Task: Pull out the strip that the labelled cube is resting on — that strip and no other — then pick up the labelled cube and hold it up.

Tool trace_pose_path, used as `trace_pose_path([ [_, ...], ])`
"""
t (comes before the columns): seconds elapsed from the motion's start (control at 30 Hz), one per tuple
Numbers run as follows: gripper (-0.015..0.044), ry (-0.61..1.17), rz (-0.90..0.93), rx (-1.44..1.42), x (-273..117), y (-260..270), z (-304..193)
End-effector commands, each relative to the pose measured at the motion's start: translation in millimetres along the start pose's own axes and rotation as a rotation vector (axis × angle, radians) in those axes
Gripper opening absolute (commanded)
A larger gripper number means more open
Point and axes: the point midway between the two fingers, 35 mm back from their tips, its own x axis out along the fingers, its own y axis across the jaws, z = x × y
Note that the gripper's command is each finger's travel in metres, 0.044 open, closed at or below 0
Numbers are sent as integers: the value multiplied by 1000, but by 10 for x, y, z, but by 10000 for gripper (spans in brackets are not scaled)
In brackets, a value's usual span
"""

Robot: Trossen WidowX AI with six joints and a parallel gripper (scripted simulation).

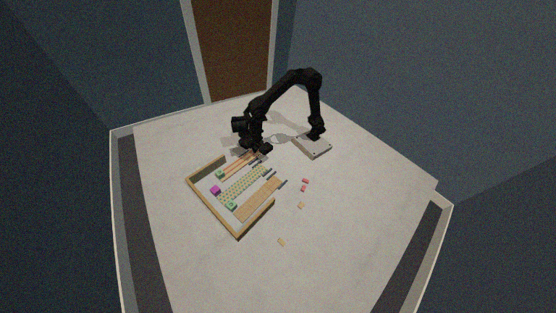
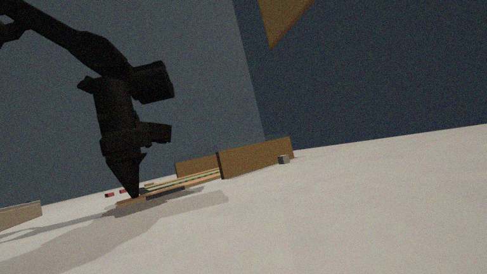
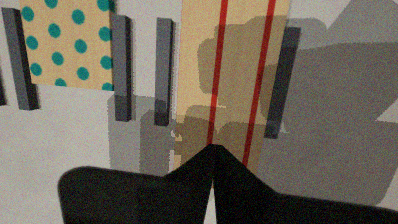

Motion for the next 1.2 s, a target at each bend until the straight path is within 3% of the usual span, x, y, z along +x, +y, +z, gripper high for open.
trace_pose_path([
  [0.0,0,30,5,1,70,4,-148],
  [1.17,0,34,5,1,61,1,-663],
])
